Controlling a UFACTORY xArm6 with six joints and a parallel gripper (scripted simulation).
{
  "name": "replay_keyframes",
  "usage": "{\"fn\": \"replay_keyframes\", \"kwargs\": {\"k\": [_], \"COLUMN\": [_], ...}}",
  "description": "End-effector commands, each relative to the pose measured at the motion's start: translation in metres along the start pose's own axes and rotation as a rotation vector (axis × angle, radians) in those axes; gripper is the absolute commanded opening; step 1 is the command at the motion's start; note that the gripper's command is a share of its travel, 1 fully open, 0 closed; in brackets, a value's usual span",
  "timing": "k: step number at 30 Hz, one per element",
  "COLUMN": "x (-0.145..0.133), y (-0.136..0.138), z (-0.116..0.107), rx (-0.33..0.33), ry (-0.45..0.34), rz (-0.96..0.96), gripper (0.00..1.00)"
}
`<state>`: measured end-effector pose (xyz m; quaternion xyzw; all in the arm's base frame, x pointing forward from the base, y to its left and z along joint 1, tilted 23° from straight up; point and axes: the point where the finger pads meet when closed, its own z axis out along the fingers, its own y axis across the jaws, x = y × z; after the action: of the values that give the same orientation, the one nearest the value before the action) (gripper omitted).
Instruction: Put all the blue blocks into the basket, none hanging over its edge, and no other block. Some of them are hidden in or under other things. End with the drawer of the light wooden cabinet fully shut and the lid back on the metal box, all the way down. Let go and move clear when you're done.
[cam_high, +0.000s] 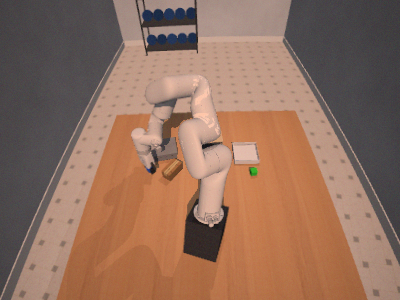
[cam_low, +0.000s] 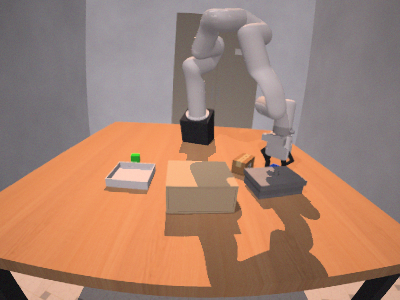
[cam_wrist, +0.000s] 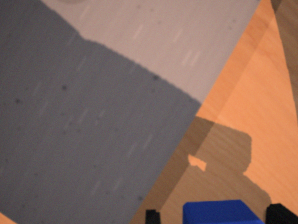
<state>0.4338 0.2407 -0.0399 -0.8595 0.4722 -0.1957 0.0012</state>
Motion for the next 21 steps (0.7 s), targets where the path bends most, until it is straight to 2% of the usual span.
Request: {"fn": "replay_keyframes", "kwargs": {"k": [1,2,3,21], "x": [-0.0001,-0.0001,-0.0001,-0.0001], "y": [-0.0015,-0.0015,-0.0015,-0.0015], "z": [-0.0011,-0.0011,-0.0011,-0.0011], "rx": [0.003,0.003,0.003,0.003], "ry": [0.000,0.000,0.000,0.000], "rz": [0.000,0.000,0.000,0.000], "gripper": [0.65,0.65,0.00,0.00]}}
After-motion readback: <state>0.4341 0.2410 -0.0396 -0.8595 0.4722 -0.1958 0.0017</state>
